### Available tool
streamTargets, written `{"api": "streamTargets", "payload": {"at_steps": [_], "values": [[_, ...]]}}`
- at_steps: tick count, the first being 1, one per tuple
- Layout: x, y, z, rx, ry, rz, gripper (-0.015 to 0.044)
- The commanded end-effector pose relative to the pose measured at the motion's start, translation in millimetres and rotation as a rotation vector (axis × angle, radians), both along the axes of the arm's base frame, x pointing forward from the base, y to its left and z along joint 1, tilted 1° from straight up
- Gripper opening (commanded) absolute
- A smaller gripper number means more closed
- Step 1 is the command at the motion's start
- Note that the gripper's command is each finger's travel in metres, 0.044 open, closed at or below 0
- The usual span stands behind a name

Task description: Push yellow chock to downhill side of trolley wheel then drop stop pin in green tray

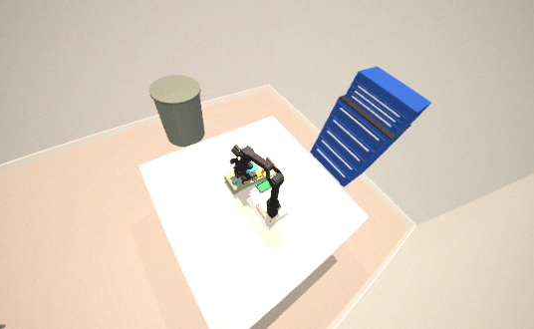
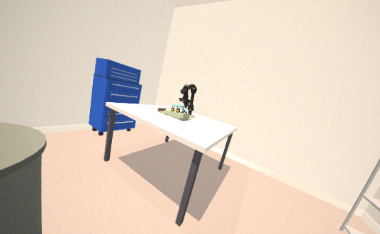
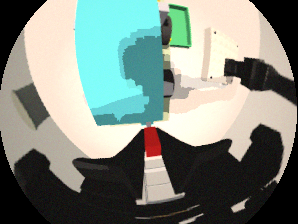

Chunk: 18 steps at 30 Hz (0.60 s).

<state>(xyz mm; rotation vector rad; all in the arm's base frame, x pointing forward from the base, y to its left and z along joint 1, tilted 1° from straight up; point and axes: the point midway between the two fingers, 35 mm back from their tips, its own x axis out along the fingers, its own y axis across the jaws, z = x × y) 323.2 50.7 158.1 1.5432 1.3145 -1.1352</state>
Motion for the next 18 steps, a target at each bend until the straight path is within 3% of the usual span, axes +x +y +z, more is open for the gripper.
{"api": "streamTargets", "payload": {"at_steps": [1,18], "values": [[0.7,0.2,5.4,0.005,-0.006,0.005,0.0],[0.6,-1.0,14.3,0.005,-0.006,0.005,0.0]]}}
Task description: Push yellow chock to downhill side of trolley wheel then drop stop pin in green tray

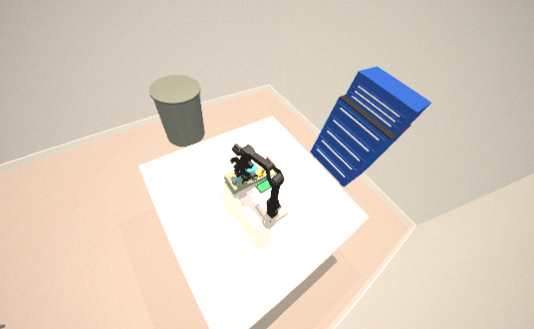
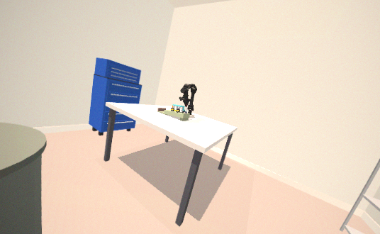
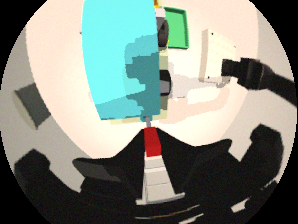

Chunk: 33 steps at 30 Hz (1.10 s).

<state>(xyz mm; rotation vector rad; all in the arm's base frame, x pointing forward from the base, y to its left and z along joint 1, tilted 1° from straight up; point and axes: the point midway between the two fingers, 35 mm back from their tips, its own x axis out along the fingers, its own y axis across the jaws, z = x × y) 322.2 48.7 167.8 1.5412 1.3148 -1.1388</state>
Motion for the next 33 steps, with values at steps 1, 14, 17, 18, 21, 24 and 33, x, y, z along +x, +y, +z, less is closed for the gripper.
{"api": "streamTargets", "payload": {"at_steps": [1,14,17,18,21,24,33], "values": [[1,1,5,0.006,-0.009,0.006,0.0],[3,2,11,0.006,-0.009,0.006,0.0],[3,2,13,0.006,-0.009,0.006,0.0],[3,3,13,0.006,-0.009,0.006,0.0],[4,5,13,0.007,-0.009,0.006,0.0],[4,12,12,0.007,-0.009,0.006,0.0],[5,23,14,0.008,-0.009,0.006,0.0]]}}
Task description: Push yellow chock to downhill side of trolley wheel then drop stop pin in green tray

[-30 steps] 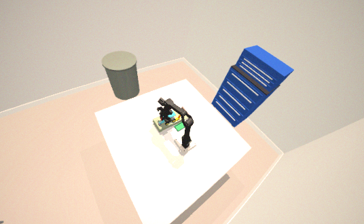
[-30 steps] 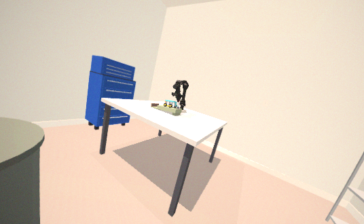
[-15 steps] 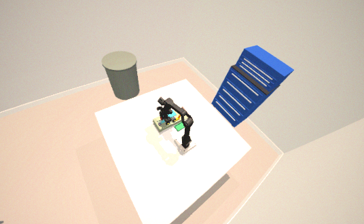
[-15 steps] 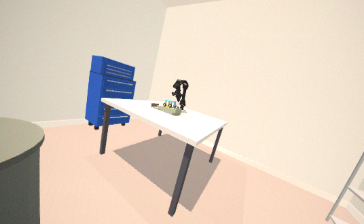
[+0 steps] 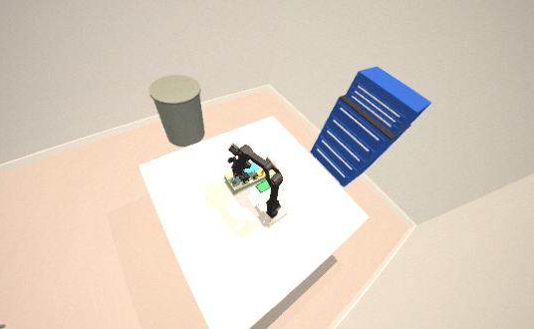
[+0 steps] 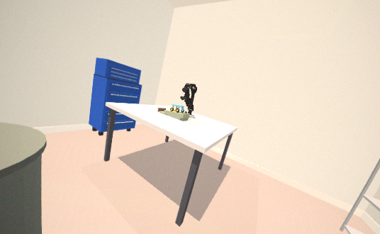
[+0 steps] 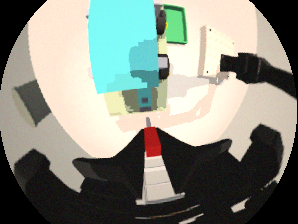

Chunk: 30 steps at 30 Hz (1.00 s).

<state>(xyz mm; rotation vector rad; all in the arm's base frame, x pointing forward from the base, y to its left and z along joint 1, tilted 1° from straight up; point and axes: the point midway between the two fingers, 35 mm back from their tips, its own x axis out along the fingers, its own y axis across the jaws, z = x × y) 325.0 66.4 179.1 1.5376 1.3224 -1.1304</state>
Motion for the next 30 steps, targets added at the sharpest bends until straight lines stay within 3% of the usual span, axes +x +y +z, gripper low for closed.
{"api": "streamTargets", "payload": {"at_steps": [1,10,30], "values": [[3,8,3,0.004,-0.008,-0.003,0.0],[1,14,5,0.005,-0.008,-0.003,0.0],[-60,24,3,0.006,-0.003,-0.003,0.0]]}}
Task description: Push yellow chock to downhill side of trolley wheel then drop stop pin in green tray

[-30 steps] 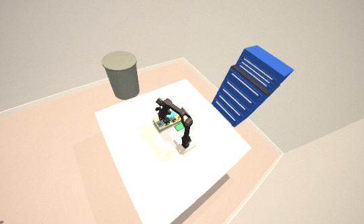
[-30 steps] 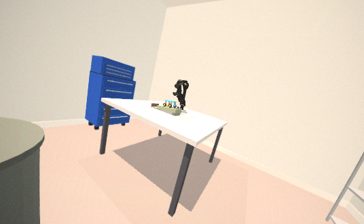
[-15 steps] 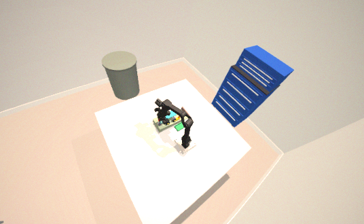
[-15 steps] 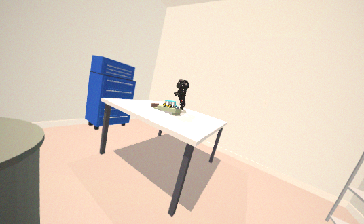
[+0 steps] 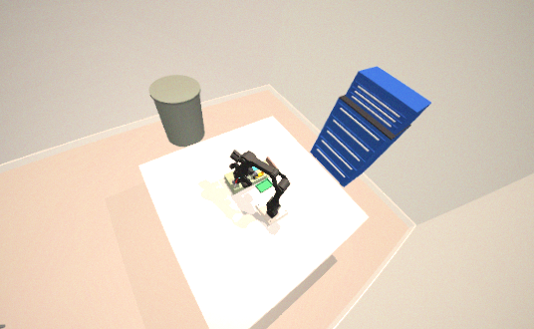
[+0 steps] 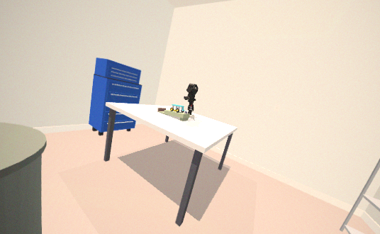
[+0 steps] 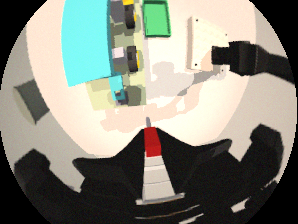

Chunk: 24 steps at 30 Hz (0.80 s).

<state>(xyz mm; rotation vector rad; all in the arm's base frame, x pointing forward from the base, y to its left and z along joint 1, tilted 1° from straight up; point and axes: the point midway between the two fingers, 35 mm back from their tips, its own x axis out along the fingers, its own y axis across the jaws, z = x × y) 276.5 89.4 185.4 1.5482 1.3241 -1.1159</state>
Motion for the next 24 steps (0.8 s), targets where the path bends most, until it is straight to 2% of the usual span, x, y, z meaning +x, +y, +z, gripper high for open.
{"api": "streamTargets", "payload": {"at_steps": [1,11,24], "values": [[-14,2,-3,-0.004,0.007,-0.003,0.0],[-31,4,-6,-0.004,0.008,-0.003,0.0],[-33,-42,-11,-0.008,0.008,-0.004,0.0]]}}
